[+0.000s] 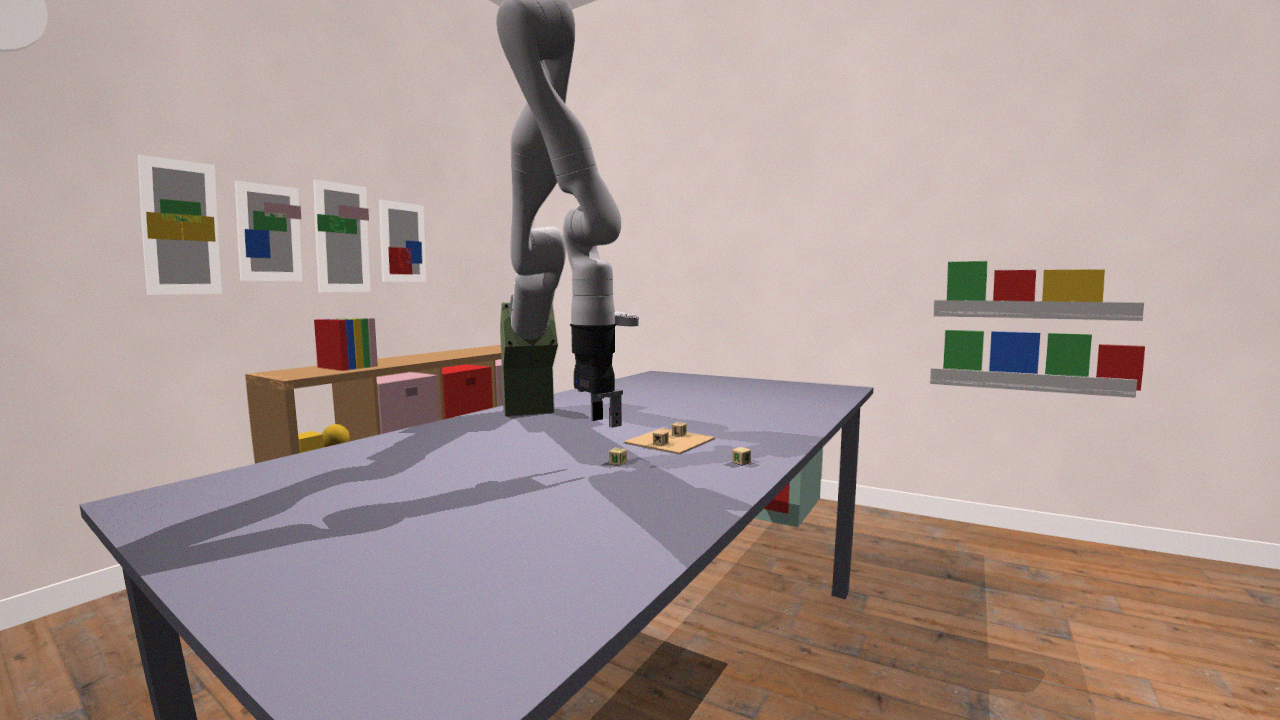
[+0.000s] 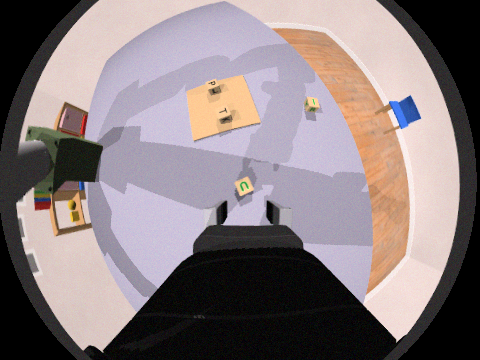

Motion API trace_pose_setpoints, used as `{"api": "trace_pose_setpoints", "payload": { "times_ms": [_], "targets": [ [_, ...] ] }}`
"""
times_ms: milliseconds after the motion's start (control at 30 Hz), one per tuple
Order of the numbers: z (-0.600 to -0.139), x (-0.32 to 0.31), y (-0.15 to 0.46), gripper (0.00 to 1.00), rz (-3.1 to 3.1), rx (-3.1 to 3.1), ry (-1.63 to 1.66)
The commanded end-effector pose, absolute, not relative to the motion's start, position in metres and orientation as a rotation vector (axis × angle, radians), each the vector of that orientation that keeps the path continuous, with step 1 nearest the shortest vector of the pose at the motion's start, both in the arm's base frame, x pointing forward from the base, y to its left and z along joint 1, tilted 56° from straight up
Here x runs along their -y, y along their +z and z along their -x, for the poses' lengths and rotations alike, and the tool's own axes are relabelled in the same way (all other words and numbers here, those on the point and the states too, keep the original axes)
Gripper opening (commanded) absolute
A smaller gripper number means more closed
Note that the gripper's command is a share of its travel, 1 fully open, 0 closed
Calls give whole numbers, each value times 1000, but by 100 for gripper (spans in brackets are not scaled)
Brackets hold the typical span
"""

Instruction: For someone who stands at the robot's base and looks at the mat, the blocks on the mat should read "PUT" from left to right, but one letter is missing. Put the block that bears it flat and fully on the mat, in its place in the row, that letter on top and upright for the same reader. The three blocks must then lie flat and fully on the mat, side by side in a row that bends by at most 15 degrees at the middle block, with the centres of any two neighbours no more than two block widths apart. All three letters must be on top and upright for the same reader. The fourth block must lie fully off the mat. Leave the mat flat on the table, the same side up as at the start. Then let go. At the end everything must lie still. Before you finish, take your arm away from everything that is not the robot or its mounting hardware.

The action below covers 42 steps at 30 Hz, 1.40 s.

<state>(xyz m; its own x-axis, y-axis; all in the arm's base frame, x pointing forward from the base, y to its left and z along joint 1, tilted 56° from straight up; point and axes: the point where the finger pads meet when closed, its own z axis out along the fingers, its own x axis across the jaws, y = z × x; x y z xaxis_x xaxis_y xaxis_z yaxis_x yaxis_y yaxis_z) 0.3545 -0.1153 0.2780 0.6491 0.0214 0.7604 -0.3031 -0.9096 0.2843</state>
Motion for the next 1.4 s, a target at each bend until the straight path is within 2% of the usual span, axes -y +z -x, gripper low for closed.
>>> {"api": "trace_pose_setpoints", "payload": {
  "times_ms": [0, 733, 1367],
  "targets": [
    [-352, 117, 276, 100, -2481, 226, 1146],
    [-354, 113, 280, 100, -2473, 196, 1148],
    [-334, 79, 294, 100, -2369, -171, 1040]
  ]
}}
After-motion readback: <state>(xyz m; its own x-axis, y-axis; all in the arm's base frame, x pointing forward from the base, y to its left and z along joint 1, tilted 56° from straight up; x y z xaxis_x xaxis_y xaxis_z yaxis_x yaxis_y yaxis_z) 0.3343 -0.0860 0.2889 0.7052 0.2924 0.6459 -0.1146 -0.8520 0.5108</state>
